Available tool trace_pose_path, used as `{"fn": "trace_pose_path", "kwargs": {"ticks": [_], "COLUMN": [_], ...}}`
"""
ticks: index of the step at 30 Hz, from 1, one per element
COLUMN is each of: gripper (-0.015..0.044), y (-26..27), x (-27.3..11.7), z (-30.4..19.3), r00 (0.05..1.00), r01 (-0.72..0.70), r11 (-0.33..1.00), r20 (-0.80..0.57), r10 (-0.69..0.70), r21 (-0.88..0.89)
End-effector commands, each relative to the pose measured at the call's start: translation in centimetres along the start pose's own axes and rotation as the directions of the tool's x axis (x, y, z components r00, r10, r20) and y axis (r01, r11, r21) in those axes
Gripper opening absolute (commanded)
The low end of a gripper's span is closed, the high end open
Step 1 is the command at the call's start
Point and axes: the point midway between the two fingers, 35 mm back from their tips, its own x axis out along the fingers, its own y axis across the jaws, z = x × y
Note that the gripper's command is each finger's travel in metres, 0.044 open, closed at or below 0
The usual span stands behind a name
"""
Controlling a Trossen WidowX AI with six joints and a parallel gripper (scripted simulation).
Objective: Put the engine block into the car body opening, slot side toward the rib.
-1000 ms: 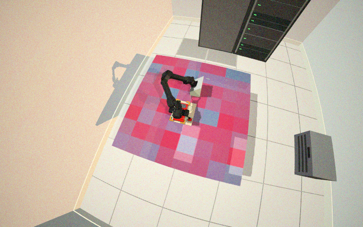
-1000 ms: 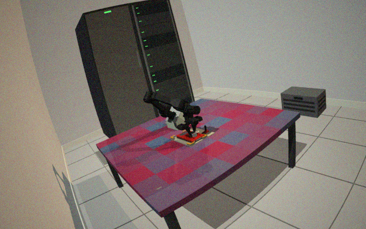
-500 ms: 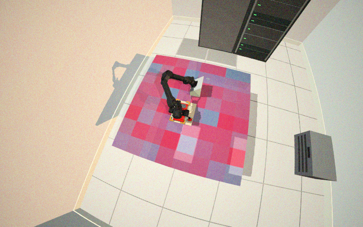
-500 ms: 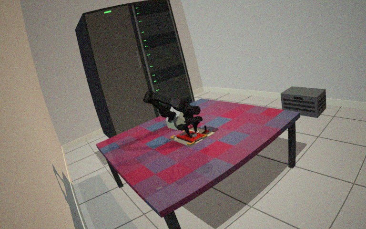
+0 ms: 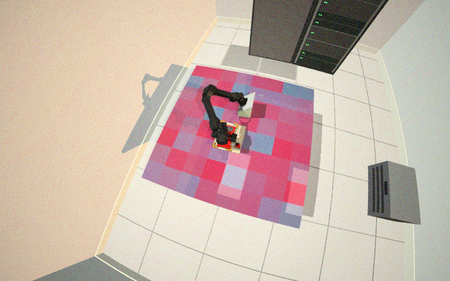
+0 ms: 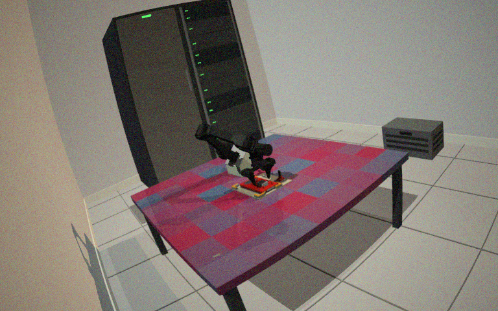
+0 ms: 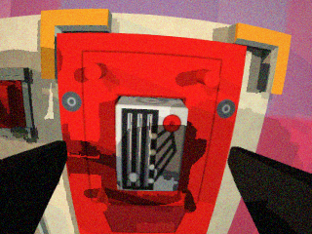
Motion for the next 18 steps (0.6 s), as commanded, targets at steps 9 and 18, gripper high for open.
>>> {"fn": "trace_pose_path", "kwargs": {"ticks": [9,18], "gripper": [0.0414,0.0177], "y": [0.0,0.0], "x": [-1.4,-1.4], "z": [0.0,0.0], "r00": [1.000,1.000], "r01": [0.004,0.004], "r11": [1.000,1.000], "r20": [0.000,0.000], "r10": [-0.004,-0.004], "r21": [-0.005,-0.005]}}
